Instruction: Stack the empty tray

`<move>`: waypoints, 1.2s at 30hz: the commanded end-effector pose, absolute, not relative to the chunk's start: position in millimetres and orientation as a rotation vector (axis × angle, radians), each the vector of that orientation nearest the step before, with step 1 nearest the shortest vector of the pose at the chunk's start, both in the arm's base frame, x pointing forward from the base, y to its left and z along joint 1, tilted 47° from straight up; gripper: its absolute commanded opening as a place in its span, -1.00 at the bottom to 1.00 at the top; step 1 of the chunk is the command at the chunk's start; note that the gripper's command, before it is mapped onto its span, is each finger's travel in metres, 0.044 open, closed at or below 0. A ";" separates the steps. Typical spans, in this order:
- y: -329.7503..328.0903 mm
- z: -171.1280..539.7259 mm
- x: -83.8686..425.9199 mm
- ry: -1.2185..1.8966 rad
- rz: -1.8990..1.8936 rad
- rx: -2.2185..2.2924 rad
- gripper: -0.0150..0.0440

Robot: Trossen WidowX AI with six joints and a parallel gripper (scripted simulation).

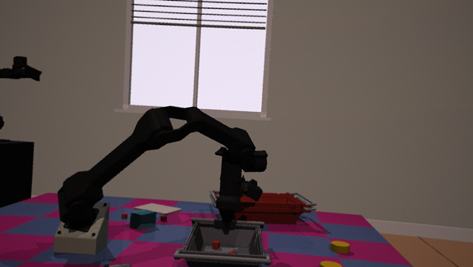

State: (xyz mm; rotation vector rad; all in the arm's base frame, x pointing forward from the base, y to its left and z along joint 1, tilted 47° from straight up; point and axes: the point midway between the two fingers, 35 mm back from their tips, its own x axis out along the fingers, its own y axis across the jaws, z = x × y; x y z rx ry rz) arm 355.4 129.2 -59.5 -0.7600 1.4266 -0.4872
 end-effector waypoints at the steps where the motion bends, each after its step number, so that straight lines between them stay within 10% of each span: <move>1: 131.6 -54.5 354.5 1.421 -0.476 -0.765 -0.21; 36: 157.3 -36.7 349.8 1.419 -0.471 -0.776 -0.21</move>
